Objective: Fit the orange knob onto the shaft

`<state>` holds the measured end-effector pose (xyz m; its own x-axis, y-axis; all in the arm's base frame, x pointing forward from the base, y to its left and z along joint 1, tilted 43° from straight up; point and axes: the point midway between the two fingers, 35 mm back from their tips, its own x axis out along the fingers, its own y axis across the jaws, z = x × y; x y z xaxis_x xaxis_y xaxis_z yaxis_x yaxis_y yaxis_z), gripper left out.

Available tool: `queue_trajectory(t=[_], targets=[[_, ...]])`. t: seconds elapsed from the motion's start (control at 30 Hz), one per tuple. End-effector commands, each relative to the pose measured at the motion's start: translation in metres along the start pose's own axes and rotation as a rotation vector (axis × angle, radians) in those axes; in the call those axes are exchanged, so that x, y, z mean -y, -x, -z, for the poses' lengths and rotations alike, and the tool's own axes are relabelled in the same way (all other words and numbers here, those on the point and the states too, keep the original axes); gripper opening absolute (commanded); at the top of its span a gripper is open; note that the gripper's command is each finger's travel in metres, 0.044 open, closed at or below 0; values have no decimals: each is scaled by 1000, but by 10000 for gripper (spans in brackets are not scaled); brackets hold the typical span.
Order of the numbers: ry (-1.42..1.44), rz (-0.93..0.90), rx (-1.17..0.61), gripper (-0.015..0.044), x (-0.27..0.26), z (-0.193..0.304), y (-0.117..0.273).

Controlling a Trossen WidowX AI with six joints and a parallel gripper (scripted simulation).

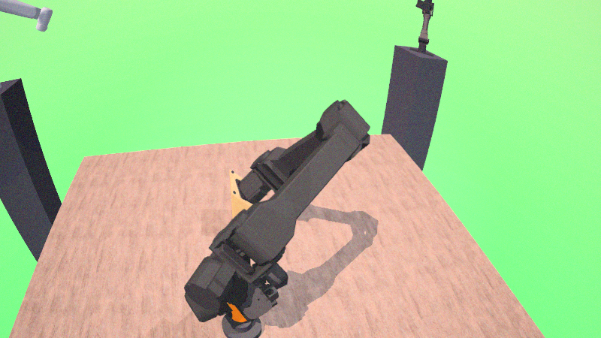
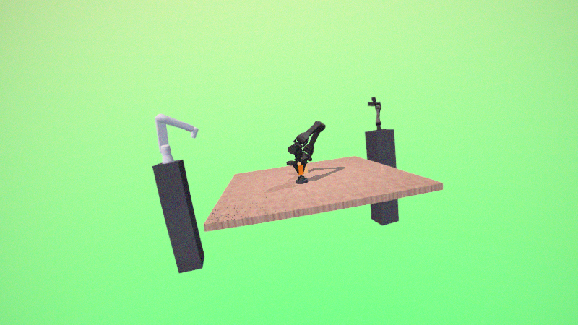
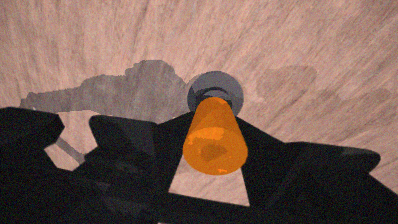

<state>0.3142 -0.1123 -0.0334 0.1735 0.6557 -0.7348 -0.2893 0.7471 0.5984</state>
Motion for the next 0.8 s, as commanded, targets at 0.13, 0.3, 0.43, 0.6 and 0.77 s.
queue_trajectory(t=[0.13, 0.3, 0.43, 0.6, 0.77], targets=[[21, 1, 3, 0, 0, 0, -2], [21, 1, 3, 0, 0, 0, -2], [21, 1, 3, 0, 0, 0, 0], [47, 1, 3, 0, 1, -1, 2], [220, 1, 3, 0, 2, -4, 2]])
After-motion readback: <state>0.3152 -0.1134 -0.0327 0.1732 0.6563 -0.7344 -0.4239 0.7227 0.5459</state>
